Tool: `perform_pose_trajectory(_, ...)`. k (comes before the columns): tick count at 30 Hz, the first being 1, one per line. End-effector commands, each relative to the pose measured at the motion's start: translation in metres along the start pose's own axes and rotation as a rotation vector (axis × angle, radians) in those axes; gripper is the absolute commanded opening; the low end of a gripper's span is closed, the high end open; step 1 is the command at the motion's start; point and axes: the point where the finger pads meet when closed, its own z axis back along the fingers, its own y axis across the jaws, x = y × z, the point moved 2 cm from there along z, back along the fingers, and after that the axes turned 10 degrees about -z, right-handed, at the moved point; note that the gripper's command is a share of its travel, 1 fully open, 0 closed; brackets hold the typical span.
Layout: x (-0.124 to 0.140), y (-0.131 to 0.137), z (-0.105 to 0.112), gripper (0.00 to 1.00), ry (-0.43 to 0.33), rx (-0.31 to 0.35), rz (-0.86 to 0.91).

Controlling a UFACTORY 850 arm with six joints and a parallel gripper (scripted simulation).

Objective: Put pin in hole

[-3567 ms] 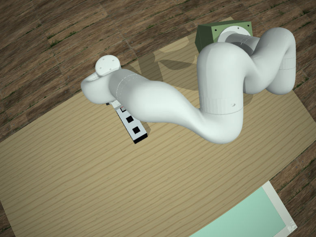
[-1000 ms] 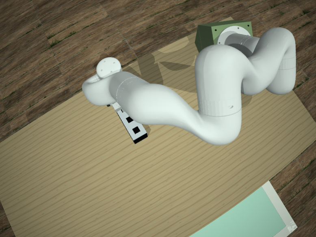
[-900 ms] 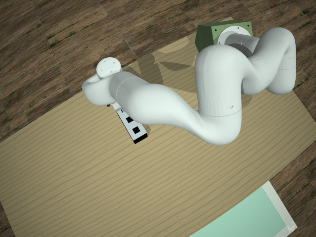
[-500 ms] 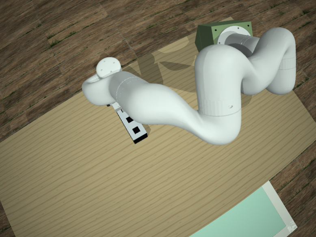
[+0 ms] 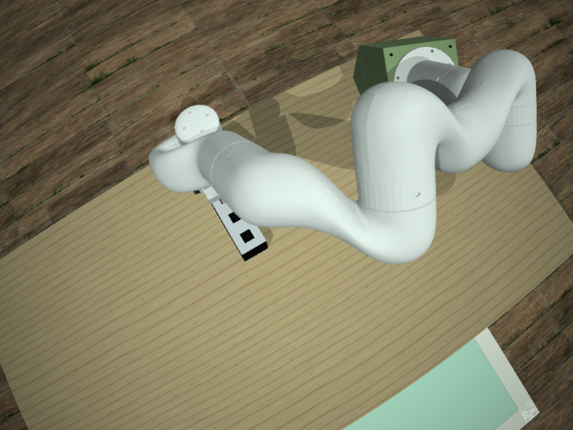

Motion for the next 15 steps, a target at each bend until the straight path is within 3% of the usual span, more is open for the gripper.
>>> perform_pose_trajectory(1, 0.0000, 0.0011, 0.0007, 0.00, 0.000, 0.002, 0.001)
perform_pose_trajectory(15, -0.0002, -0.0001, 0.0007, 0.00, 0.000, 0.002, 0.001)
